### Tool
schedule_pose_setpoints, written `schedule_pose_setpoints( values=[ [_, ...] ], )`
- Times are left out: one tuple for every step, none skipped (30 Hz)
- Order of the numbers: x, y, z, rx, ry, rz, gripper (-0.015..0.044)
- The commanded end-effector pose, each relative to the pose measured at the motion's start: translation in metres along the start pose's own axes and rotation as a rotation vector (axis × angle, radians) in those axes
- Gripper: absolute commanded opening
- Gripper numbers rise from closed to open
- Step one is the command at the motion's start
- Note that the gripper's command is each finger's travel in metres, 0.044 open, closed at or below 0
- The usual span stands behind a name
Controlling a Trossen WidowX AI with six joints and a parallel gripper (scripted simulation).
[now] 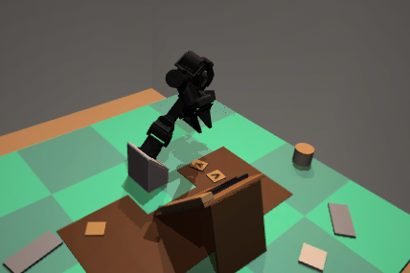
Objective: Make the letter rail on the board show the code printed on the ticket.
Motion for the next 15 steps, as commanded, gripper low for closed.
schedule_pose_setpoints(
  values=[
    [0.002, -0.004, -0.014, 0.002, -0.053, -0.149, 0.034],
    [0.002, -0.007, -0.02, 0.008, -0.076, -0.222, 0.034],
    [0.003, -0.009, -0.026, 0.015, -0.098, -0.294, 0.034],
    [0.004, -0.012, -0.032, 0.025, -0.119, -0.367, 0.034],
    [0.005, -0.014, -0.038, 0.036, -0.14, -0.438, 0.034],
    [0.007, -0.017, -0.044, 0.049, -0.159, -0.51, 0.034],
    [0.008, -0.019, -0.05, 0.064, -0.178, -0.581, 0.034],
    [0.01, -0.022, -0.056, 0.081, -0.195, -0.652, 0.034],
    [0.012, -0.025, -0.062, 0.099, -0.212, -0.723, 0.034],
    [0.014, -0.027, -0.067, 0.118, -0.227, -0.793, 0.034],
    [0.016, -0.03, -0.073, 0.139, -0.241, -0.863, 0.034],
    [0.018, -0.033, -0.078, 0.161, -0.253, -0.933, 0.034],
    [0.021, -0.035, -0.084, 0.185, -0.264, -1.002, 0.034],
    [0.023, -0.038, -0.089, 0.21, -0.274, -1.071, 0.034],
    [0.026, -0.041, -0.094, 0.235, -0.282, -1.139, 0.034]
  ],
)
Point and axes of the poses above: the point midway between the two fingers, 35 mm back from their tips, its own z axis back along the fingers, its own x axis across the jaws, y = z × x, the point moved 9 cm from there along z, back along the fingers, and after that the axes turned 5 degrees about -z, right-handed, at the moved point
